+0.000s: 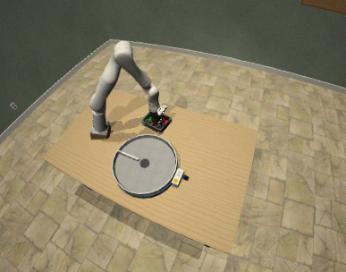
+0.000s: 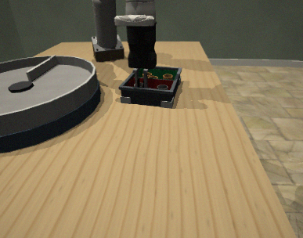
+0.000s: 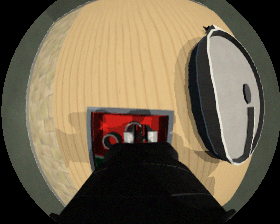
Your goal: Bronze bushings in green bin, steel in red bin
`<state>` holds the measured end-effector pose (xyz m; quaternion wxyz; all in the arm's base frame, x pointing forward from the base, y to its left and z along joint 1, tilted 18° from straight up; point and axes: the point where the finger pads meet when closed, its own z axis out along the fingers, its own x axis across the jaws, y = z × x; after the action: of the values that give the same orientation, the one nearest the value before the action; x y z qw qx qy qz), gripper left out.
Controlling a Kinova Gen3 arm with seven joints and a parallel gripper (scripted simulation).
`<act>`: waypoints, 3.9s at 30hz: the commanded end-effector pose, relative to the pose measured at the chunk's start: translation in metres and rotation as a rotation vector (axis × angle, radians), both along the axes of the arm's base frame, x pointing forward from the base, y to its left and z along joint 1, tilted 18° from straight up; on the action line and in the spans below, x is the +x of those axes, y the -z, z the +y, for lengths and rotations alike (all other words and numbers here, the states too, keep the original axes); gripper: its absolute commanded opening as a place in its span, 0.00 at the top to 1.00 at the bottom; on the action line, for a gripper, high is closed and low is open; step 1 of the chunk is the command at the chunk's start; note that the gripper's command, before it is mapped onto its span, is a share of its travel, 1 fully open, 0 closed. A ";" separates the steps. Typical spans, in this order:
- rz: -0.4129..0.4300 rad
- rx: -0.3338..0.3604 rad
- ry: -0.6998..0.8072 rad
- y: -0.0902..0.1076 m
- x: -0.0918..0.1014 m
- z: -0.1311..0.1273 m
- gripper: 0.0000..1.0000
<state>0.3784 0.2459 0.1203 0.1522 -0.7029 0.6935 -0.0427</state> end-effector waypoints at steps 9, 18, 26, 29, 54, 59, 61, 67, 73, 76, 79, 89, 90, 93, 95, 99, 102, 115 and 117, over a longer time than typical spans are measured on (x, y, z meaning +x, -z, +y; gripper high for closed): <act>-0.003 0.002 0.001 -0.003 0.000 0.000 0.58; -0.003 0.002 0.001 -0.006 -0.001 -0.001 0.58; -0.003 0.002 0.001 -0.009 -0.001 -0.001 0.58; -0.003 0.002 0.001 -0.009 -0.001 -0.001 0.58; -0.003 0.002 0.001 -0.015 -0.003 -0.002 0.58; -0.003 0.002 0.001 -0.034 -0.009 -0.005 0.58; -0.003 0.002 0.001 -0.053 -0.014 -0.008 0.58; -0.003 0.002 0.001 -0.082 -0.023 -0.013 0.58; -0.003 0.002 0.001 -0.110 -0.031 -0.018 0.58; -0.003 0.002 0.001 -0.110 -0.031 -0.018 0.58; -0.003 0.002 0.001 -0.110 -0.031 -0.018 0.58; -0.002 0.001 0.001 -0.109 -0.031 -0.018 0.58; -0.002 0.001 0.001 -0.109 -0.031 -0.018 0.58; -0.002 0.001 0.001 -0.109 -0.031 -0.018 0.58; -0.002 0.001 0.001 -0.109 -0.031 -0.018 0.58; -0.002 0.001 0.001 -0.109 -0.031 -0.018 0.58; -0.002 0.001 0.001 -0.110 -0.031 -0.018 0.58; -0.002 0.001 0.001 -0.110 -0.031 -0.018 0.58; -0.002 0.001 0.001 -0.110 -0.031 -0.018 0.58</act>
<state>0.3472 0.2280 0.2291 0.1526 -0.7026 0.6937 -0.0427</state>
